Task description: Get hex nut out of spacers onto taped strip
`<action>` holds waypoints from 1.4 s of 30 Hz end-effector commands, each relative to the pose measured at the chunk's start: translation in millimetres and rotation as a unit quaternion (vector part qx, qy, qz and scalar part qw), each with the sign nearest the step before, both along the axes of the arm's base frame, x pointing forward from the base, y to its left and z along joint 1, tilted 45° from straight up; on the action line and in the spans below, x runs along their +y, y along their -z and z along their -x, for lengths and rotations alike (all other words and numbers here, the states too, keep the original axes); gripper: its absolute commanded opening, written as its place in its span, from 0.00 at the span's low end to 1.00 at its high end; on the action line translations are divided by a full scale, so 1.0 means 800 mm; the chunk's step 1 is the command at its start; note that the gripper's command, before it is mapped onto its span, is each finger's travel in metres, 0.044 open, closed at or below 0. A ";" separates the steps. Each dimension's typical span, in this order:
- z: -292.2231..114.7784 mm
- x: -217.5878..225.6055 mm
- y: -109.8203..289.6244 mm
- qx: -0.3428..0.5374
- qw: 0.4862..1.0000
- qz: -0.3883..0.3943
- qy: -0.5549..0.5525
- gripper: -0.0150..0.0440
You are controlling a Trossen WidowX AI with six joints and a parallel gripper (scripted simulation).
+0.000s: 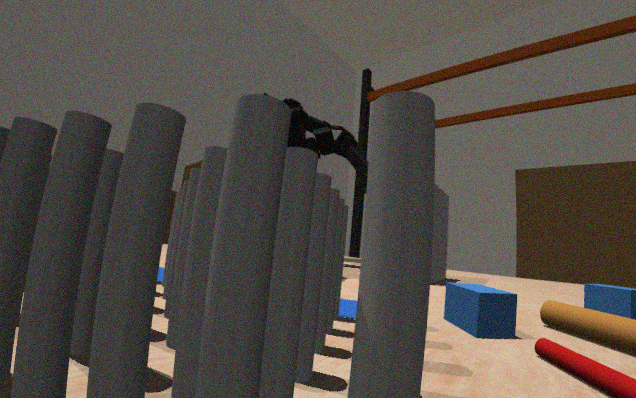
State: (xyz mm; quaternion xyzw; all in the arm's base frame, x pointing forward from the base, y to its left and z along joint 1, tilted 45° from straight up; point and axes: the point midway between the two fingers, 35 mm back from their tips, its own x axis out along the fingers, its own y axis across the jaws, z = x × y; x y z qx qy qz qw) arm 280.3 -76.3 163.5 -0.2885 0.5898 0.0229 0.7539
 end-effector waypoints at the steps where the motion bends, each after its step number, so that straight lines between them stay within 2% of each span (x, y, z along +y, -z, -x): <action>1: 0.007 -0.005 -0.006 -0.002 1.000 0.005 -0.002 0.25; 16: -0.004 -0.075 0.064 -0.001 1.000 0.004 -0.002 0.25; 28: 0.015 -0.141 0.128 -0.004 1.000 0.011 -0.004 0.25; 42: 0.010 -0.142 0.133 -0.005 1.000 0.012 -0.004 0.25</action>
